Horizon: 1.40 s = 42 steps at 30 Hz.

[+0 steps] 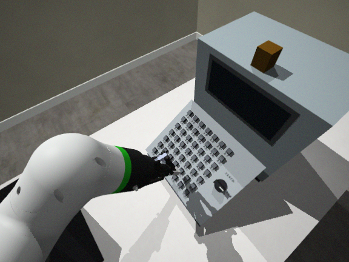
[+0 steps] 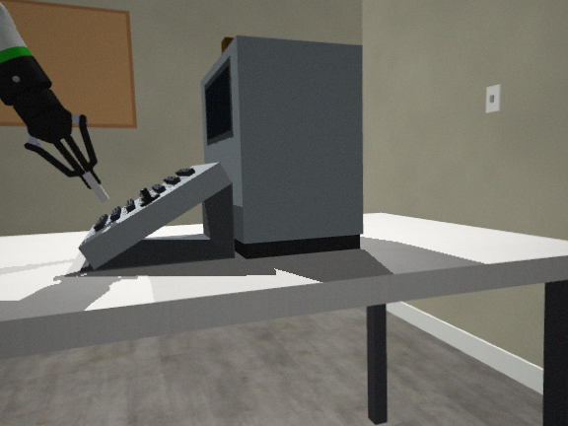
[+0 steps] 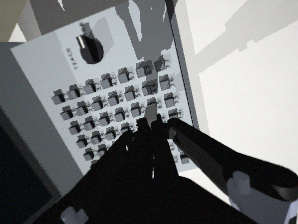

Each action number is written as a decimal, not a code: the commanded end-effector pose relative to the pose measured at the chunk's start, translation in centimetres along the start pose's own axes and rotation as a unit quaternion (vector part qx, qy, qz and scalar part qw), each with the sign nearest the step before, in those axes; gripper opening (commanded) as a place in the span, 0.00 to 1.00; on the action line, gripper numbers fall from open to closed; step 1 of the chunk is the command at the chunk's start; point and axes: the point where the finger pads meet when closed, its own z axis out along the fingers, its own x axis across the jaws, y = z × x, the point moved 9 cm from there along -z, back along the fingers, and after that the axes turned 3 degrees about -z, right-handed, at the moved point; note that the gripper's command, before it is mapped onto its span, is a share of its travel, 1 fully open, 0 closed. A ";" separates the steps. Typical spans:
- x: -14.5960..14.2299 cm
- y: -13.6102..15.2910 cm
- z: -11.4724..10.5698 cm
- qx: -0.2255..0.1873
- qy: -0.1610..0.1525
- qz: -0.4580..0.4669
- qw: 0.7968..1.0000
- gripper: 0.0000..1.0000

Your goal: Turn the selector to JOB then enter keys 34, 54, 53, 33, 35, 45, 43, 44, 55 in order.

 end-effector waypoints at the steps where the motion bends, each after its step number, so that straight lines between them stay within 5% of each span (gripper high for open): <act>1: -0.1 0.4 0.0 0.000 0.000 0.000 1.000 0.00; 12: -0.2 3.3 0.0 0.000 0.000 0.000 1.000 0.00; 42: -0.2 3.4 2.2 0.000 0.000 0.000 1.000 0.00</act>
